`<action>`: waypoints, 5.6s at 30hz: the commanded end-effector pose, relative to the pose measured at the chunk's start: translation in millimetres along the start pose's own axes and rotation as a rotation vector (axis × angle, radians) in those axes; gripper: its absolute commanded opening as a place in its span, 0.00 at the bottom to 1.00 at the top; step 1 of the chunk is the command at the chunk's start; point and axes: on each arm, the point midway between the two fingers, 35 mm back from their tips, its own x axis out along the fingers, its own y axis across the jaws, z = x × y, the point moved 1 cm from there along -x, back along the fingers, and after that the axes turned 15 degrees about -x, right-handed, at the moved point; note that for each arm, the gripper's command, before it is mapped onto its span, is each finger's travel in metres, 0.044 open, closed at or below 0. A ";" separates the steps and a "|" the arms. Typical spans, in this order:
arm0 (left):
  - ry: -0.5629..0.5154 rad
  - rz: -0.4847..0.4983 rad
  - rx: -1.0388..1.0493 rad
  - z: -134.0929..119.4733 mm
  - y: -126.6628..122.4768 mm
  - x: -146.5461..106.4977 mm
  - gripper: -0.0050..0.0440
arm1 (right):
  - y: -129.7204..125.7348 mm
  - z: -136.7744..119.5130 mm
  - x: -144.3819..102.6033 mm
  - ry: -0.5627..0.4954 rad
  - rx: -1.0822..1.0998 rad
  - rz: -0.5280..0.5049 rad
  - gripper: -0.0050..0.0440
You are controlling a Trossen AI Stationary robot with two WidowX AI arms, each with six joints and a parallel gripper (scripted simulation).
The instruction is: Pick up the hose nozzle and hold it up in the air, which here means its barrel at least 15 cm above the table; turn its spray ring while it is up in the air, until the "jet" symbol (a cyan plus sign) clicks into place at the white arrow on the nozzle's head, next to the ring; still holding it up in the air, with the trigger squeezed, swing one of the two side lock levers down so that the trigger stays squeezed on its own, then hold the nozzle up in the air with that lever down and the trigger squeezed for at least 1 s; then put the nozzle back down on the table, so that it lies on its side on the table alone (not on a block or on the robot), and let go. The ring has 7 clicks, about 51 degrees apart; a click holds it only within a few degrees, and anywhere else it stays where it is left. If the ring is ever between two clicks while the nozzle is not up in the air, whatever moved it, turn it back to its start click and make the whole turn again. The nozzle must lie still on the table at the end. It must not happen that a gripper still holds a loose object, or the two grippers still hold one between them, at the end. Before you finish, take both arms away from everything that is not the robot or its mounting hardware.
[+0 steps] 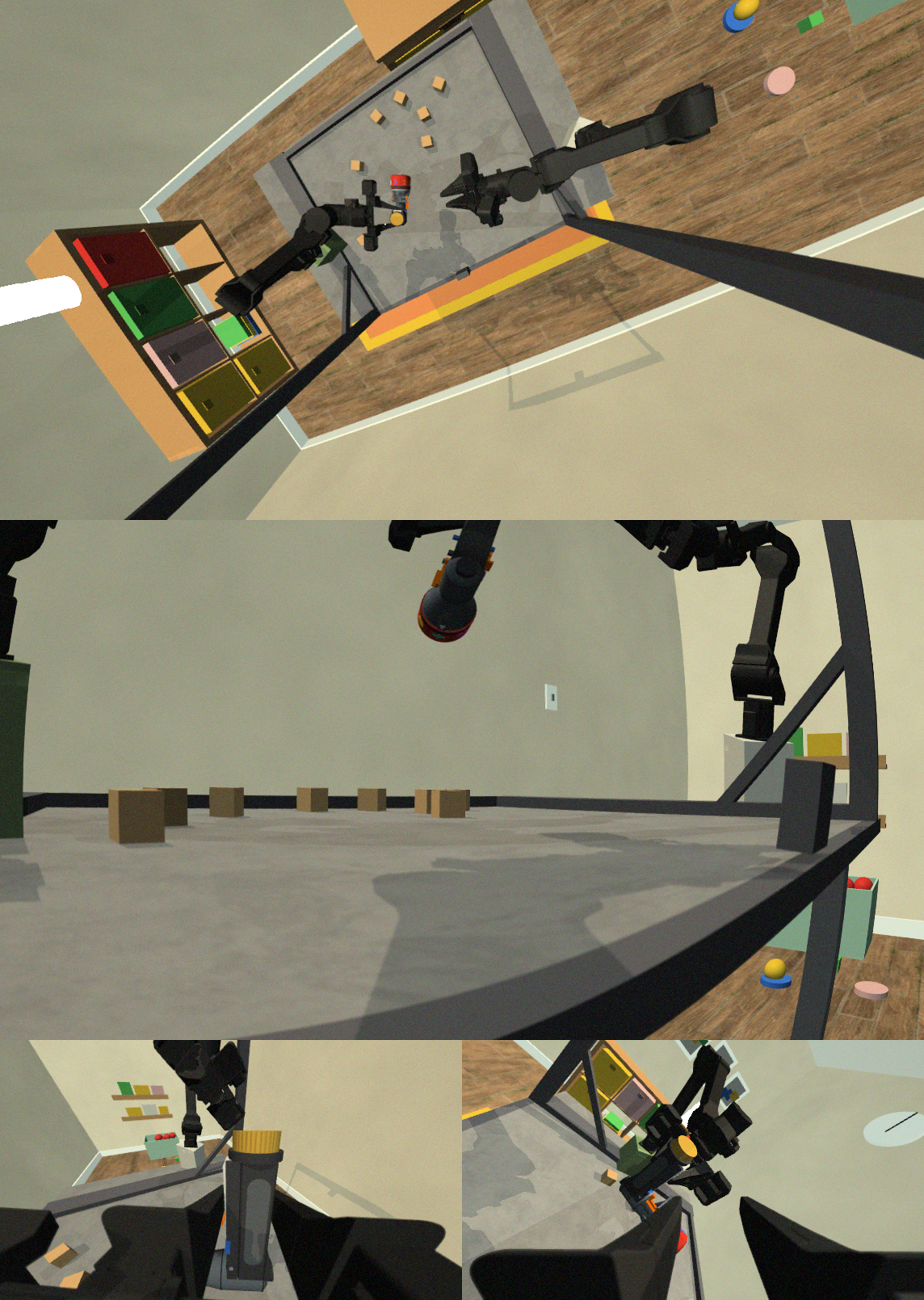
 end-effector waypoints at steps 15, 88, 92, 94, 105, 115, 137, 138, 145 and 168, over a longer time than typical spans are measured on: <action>-0.031 -0.009 0.035 13.3 -5.4 -1.4 0.44 | -27.2 9.2 -41.0 -0.061 0.667 0.060 0.45; -0.050 0.098 0.016 -11.0 -11.8 -8.5 0.44 | -26.0 8.5 -40.2 -0.058 0.701 0.058 0.45; -0.081 0.161 0.012 -17.9 -16.9 -11.9 0.44 | -26.0 8.5 -40.2 -0.058 0.701 0.058 0.45; -0.093 0.193 0.009 -22.3 -19.1 -13.7 0.44 | -26.0 8.5 -40.2 -0.058 0.701 0.058 0.45; -0.125 0.340 -0.020 -52.5 -26.4 -19.9 0.44 | -26.0 8.5 -40.2 -0.058 0.701 0.058 0.45; -0.146 0.411 -0.033 -64.7 -29.7 -21.3 0.44 | -26.0 8.5 -40.2 -0.058 0.701 0.058 0.45; -0.145 0.411 -0.033 -69.2 -28.3 -21.3 0.44 | -26.0 8.5 -40.2 -0.058 0.701 0.058 0.45; -0.145 0.411 -0.033 -69.2 -28.3 -21.3 0.44 | -26.0 8.5 -40.2 -0.058 0.701 0.058 0.45; -0.145 0.411 -0.033 -69.2 -28.3 -21.3 0.44 | -26.0 8.5 -40.2 -0.058 0.701 0.058 0.45; -0.159 0.502 -0.047 -89.4 -32.8 -26.1 0.44 | -26.0 8.5 -40.2 -0.058 0.701 0.058 0.45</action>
